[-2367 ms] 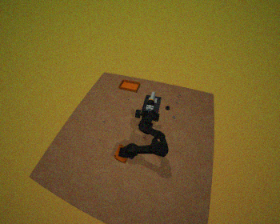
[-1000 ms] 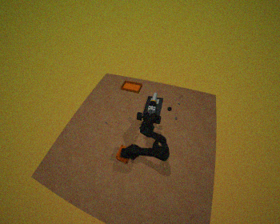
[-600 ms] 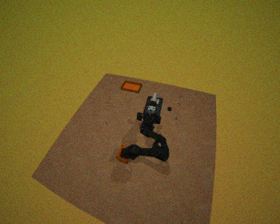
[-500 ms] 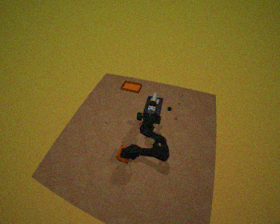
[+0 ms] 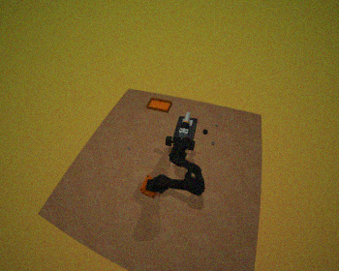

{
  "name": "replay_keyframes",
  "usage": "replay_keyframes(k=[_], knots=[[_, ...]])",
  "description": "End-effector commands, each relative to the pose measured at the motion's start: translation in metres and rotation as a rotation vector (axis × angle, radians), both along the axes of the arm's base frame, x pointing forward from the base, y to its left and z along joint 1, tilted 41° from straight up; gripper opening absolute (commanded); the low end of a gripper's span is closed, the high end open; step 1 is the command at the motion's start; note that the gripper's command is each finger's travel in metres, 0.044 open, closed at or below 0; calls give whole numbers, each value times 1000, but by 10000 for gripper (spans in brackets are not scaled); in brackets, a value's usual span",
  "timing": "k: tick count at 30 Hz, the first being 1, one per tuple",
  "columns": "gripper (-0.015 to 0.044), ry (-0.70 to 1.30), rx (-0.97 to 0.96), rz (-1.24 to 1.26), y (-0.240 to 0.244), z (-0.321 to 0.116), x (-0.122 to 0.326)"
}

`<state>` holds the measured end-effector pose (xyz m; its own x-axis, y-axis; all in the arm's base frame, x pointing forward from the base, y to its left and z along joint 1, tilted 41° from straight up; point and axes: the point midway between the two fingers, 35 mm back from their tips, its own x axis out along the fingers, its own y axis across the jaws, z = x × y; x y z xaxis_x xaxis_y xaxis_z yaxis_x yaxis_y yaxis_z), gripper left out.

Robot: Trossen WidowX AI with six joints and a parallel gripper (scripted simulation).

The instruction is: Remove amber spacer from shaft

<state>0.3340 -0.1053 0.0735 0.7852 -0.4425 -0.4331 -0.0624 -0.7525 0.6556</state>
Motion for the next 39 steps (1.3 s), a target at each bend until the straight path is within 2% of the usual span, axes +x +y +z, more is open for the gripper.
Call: replay_keyframes(k=[1, 39], knots=[[0, 2, -1, 3, 0, 0, -1], [0, 2, -1, 3, 1, 0, -5]])
